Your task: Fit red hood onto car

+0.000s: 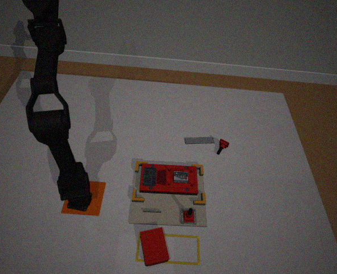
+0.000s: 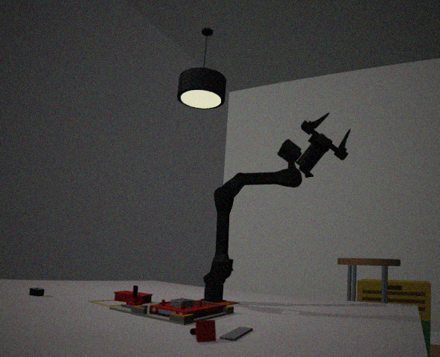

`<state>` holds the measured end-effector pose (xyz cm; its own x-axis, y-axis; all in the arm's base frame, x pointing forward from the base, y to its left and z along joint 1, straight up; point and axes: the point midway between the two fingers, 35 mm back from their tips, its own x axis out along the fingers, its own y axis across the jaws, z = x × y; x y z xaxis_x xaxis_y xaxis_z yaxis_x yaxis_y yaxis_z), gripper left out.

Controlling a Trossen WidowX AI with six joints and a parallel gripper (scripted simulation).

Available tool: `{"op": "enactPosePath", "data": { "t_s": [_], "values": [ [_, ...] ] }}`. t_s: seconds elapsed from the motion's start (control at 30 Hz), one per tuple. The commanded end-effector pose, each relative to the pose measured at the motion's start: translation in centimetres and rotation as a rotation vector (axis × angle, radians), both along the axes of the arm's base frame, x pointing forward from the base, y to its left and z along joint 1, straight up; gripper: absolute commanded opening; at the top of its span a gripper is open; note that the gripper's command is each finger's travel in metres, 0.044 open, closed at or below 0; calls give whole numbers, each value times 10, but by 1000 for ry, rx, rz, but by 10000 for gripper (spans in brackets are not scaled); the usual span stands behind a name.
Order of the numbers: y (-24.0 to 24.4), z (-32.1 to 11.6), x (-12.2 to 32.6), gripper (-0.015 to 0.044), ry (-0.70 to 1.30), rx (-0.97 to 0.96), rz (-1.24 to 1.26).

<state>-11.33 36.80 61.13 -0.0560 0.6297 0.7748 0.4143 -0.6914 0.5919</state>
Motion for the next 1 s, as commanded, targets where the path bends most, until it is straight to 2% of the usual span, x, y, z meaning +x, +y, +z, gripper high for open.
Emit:
{"op": "enactPosePath", "data": {
  "t_s": [0.0,0.5,0.97],
  "values": [
    [30,-23,32,440,-75,-106,-134],
    [83,-103,182,440,-230,-488,-535],
    [57,-192,335,440,-256,-899,-810]
  ]
}}
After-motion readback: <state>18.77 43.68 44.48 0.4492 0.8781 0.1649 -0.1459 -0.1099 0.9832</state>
